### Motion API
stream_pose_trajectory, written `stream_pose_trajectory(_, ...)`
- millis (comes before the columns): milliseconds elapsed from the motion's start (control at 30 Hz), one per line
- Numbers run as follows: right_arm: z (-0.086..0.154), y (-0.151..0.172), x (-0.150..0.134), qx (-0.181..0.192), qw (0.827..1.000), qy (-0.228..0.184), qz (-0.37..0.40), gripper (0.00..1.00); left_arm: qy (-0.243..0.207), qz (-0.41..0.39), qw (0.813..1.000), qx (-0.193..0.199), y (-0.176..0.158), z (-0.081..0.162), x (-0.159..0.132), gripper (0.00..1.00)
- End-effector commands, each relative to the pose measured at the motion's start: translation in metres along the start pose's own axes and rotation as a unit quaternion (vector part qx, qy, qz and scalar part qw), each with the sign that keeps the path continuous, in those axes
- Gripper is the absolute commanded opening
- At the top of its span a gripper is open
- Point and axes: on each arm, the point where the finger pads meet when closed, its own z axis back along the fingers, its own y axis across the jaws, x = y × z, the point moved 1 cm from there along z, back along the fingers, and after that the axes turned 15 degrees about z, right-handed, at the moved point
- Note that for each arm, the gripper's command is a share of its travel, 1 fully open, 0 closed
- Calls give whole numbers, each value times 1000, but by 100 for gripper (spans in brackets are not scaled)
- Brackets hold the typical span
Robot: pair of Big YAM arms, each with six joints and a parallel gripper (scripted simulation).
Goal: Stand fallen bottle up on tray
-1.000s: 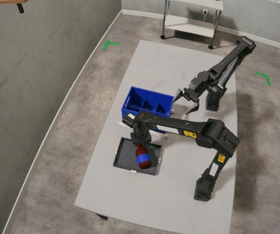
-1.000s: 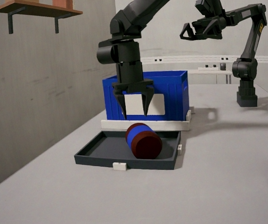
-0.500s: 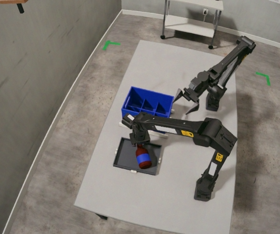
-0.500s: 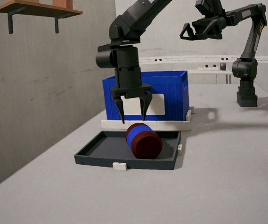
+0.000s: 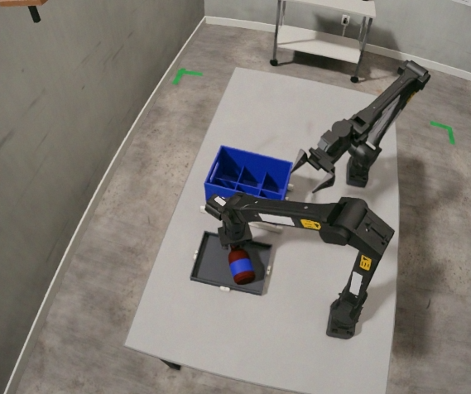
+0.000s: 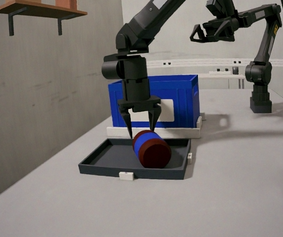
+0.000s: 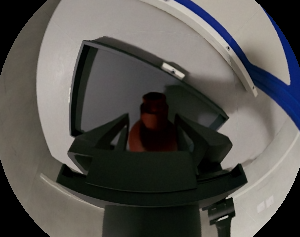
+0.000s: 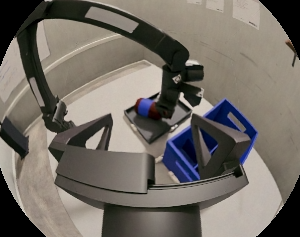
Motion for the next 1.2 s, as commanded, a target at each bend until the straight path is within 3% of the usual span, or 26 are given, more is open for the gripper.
stream_pose_trajectory(0,1,-5,11,-6,1000,-16,5,100,12,-1,1000,-5,3,-21,-7,57)
stream_pose_trajectory(467,1,-5,11,-6,1000,-16,5,100,4,-1,1000,-1,6,-20,0,57)
stream_pose_trajectory(700,1,-5,11,-6,1000,-16,5,100,0,-1,1000,0,2,-12,2,45)
stream_pose_trajectory(833,1,-5,11,-6,1000,-16,5,100,0,-1,1000,0,2,-12,2,45)
stream_pose_trajectory(1167,1,-5,11,-6,1000,-16,5,100,0,-1,1000,0,2,-12,2,30)
